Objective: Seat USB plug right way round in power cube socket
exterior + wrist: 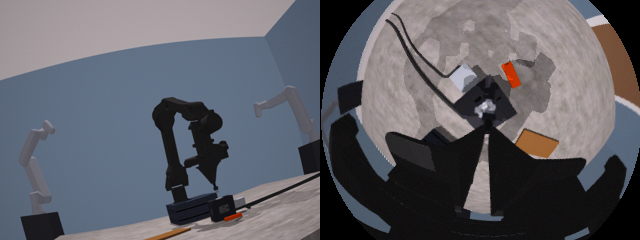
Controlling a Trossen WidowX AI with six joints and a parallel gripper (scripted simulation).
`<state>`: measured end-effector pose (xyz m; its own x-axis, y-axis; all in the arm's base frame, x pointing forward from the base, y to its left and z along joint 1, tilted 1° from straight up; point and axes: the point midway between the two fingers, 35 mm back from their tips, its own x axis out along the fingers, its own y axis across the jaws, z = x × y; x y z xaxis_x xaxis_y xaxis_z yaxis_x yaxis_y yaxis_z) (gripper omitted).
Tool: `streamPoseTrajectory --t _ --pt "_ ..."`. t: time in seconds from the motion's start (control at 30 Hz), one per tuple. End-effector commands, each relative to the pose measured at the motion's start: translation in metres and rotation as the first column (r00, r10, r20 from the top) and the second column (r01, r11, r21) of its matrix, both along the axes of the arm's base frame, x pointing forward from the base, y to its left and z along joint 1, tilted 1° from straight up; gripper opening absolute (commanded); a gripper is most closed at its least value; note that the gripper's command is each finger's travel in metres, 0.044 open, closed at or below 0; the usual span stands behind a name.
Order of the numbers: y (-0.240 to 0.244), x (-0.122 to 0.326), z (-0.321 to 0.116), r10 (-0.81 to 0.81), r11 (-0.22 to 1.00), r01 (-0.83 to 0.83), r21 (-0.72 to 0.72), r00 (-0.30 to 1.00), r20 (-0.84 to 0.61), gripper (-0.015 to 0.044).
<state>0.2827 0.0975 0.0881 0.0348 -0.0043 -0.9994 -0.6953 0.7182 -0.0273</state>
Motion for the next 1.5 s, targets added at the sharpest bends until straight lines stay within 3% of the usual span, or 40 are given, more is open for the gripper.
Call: streamPoseTrajectory --t 0.0,0.67,1.47 --pt "-0.0001 -0.0004 -0.0004 -0.100 0.995 0.100 0.003 0.995 -0.001 0.0000" --pt "-0.0001 -0.0004 -0.0004 -0.584 0.811 0.584 0.020 0.812 -0.005 0.0000" --pt "-0.0002 -0.0004 -0.0004 -0.949 0.313 0.949 0.034 0.314 -0.020 0.0000"
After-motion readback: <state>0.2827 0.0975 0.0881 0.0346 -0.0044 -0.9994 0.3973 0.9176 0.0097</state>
